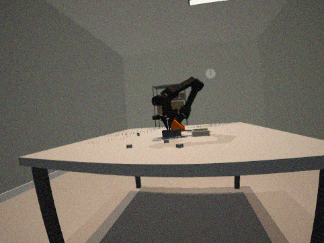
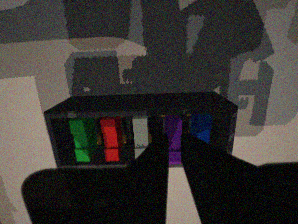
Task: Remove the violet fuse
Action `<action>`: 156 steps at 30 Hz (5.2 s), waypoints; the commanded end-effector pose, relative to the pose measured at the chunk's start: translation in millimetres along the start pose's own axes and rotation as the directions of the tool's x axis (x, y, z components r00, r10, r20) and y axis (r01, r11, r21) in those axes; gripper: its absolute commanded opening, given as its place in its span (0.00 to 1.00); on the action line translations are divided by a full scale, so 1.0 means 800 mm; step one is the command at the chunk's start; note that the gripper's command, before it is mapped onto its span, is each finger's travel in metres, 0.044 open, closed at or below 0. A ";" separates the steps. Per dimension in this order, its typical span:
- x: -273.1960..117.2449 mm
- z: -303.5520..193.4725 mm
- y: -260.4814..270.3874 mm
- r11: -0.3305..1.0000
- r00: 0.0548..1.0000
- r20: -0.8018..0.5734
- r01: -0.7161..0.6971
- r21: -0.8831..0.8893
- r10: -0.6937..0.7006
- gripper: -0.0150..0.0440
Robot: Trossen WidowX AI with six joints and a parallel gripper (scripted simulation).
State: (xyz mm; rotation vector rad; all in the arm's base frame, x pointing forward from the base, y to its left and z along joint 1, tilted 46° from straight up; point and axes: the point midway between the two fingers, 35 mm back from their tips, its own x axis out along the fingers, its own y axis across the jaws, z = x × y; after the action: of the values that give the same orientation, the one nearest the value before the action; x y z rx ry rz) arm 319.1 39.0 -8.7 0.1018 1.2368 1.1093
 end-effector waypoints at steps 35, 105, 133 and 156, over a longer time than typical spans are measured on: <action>-0.024 0.000 -0.001 1.000 1.000 -0.002 0.002 -0.002 -0.002 0.25; -0.069 0.111 0.212 1.000 1.000 0.001 -0.002 0.001 0.002 0.25; -0.026 0.114 0.227 1.000 1.000 0.003 -0.007 0.000 0.007 0.25; -0.069 0.113 0.226 1.000 1.000 0.002 -0.006 0.001 0.006 0.81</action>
State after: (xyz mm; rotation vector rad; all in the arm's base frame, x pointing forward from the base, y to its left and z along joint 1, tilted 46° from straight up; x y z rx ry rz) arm 281.9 145.9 163.3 0.1050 1.2439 1.1143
